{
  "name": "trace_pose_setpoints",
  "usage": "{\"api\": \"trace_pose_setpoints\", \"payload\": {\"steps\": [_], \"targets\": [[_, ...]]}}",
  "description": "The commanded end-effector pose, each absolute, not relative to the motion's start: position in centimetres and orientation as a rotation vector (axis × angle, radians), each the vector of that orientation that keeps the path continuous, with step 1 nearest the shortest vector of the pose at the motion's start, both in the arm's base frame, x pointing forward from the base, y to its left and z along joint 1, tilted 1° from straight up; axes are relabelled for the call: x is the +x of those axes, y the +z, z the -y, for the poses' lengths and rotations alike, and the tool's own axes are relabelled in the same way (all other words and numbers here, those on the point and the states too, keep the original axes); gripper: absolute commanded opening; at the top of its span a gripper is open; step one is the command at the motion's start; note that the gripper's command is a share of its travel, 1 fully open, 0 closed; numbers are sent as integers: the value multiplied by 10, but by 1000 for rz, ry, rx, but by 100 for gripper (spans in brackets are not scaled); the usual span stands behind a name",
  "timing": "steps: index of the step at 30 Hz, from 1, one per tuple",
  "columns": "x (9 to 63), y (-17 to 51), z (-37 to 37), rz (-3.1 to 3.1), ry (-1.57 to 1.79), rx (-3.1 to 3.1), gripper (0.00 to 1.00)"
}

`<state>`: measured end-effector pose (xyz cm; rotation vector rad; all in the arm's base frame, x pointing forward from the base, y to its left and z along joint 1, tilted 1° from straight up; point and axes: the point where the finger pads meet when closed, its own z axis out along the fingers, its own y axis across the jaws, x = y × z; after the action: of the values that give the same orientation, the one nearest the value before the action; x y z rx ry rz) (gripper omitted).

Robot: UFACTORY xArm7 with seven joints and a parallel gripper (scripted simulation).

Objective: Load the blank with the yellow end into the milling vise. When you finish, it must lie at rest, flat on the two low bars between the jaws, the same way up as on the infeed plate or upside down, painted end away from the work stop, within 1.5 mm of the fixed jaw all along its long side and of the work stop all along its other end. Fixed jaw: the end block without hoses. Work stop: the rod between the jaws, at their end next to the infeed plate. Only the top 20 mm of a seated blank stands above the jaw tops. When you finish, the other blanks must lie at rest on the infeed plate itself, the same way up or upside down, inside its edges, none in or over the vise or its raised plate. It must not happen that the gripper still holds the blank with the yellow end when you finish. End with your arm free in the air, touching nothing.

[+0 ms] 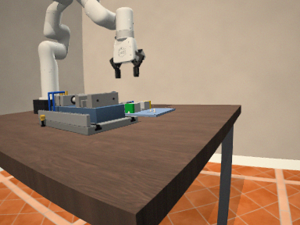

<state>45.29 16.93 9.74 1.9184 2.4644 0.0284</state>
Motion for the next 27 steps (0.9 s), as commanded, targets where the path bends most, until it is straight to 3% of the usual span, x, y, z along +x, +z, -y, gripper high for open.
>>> {"api": "trace_pose_setpoints", "payload": {"steps": [1,17,27], "targets": [[454,99,-170,-2462,35,1917,100],[454,99,-170,-2462,35,1917,100],[446,148,-179,-2462,35,1917,100]]}}
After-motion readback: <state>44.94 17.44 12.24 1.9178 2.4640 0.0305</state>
